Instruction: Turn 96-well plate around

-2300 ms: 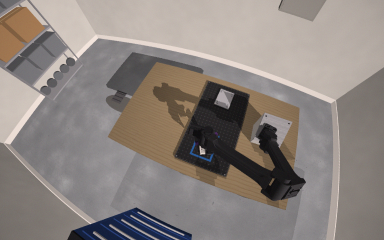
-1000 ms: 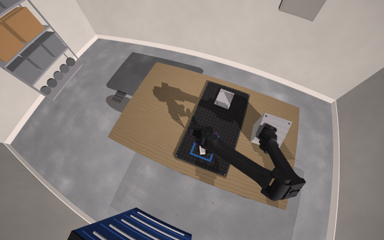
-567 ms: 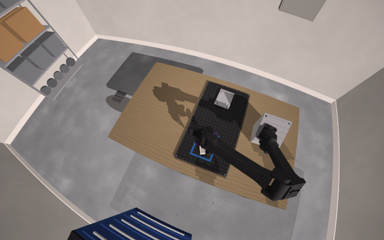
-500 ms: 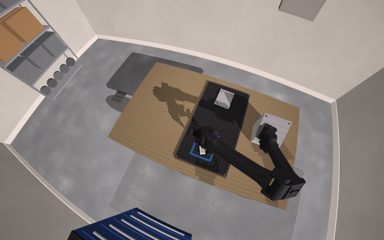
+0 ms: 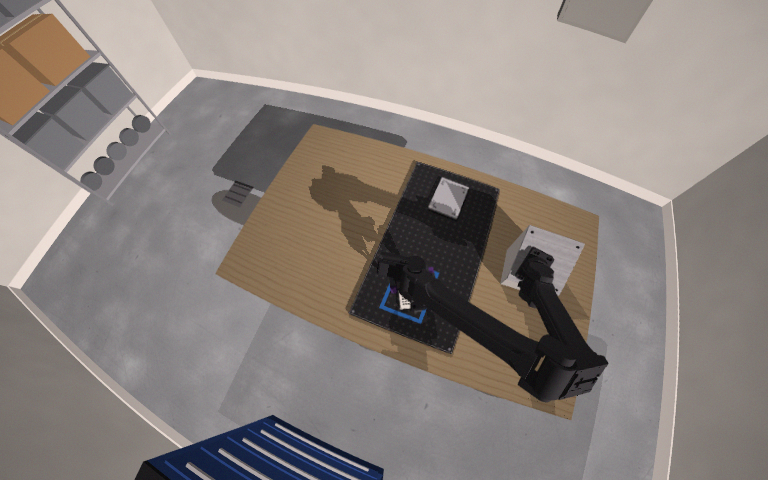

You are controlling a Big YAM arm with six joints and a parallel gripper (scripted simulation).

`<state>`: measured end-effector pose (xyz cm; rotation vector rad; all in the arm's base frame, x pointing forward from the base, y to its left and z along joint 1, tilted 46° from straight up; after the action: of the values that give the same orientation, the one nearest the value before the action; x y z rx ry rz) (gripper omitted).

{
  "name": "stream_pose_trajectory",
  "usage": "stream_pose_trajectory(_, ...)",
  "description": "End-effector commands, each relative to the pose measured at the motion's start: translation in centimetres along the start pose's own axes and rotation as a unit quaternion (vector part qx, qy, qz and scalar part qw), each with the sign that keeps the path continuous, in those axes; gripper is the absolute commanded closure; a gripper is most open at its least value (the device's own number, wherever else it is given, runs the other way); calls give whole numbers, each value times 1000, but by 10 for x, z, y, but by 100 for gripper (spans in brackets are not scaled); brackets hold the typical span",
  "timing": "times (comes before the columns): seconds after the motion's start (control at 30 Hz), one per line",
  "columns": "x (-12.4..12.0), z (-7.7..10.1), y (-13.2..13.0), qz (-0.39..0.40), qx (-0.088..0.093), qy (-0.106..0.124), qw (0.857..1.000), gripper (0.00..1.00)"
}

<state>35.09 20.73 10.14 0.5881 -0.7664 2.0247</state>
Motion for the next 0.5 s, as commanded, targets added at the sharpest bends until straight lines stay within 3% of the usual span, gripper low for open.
stream_pose_trajectory(0.0, 1, -6, -1, -6, -2, 0, 1000, 0)
stream_pose_trajectory(0.47, 0, -29, 0, -7, 0, 0, 1000, 0)
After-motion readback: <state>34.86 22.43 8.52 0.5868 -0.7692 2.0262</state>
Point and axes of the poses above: the point where the finger pads meet when closed, its own z axis back along the fingers, its own y axis across the jaws, x = y × z, the point moved 1 cm from there along z, back along the fingers, and after that the axes turned 1 degree about -z, right-handed, at the moved point
